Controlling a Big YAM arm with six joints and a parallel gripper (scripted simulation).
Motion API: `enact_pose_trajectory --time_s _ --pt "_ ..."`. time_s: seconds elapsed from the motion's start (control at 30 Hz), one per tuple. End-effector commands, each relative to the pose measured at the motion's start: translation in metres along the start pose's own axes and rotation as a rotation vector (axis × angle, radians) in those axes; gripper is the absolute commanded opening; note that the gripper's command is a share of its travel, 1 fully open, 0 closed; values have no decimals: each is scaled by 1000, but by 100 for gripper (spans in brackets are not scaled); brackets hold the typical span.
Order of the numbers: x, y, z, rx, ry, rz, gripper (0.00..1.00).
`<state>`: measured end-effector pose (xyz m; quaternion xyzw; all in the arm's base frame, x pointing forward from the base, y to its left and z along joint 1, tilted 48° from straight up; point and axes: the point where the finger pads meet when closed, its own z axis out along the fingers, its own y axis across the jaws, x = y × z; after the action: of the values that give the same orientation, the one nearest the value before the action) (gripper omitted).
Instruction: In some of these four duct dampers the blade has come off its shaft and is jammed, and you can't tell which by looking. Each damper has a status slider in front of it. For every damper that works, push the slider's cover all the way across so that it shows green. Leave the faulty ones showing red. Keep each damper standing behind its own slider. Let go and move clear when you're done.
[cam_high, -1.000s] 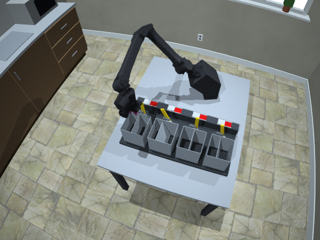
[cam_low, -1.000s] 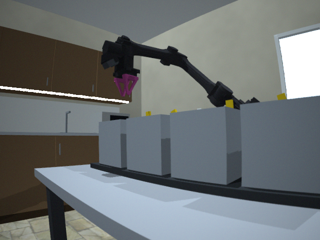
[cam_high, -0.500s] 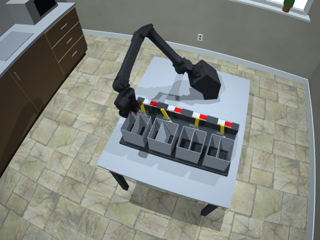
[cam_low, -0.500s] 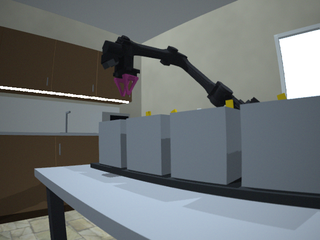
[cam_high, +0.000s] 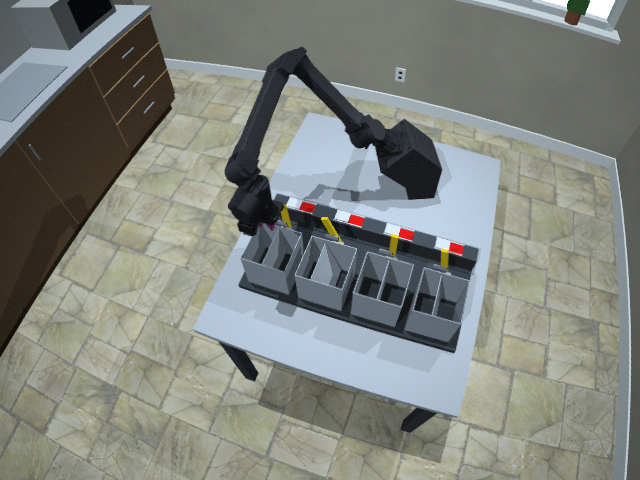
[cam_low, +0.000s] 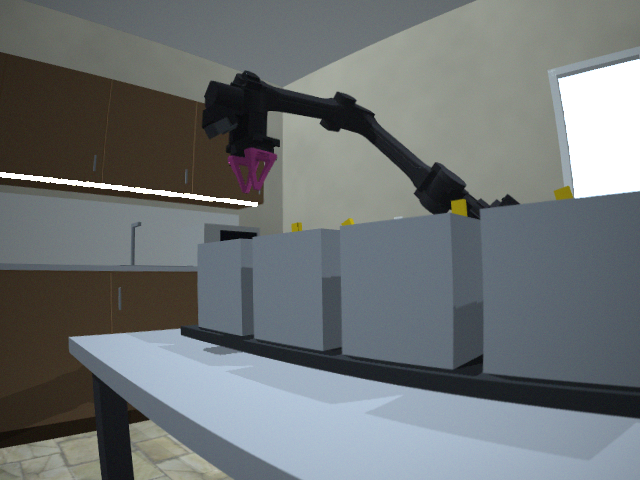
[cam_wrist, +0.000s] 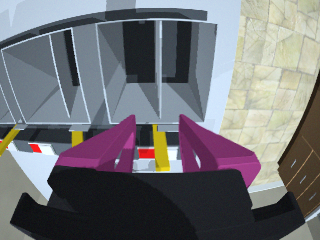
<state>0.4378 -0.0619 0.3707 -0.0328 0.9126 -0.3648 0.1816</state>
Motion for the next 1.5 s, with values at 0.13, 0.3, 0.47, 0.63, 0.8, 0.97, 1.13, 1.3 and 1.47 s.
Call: enact_pose_trajectory --time_s 0.13,0.3,0.47,0.63,0.8,0.97,1.13,1.3,1.47 --pt "-1 -7 5 9 16 -5 36" --pt "18 -12 1 -1 -7 17 36" --pt "72 -14 9 -28 -5 17 36" --pt "118 -17 17 -50 -3 17 36" --pt "126 -11 27 -61 19 -3 36" --pt "125 -8 25 -64 14 -10 36" --pt "125 -18 13 -56 -15 14 36" --pt "122 -12 22 -62 8 -5 36" --pt "126 -11 26 -60 15 0 36"
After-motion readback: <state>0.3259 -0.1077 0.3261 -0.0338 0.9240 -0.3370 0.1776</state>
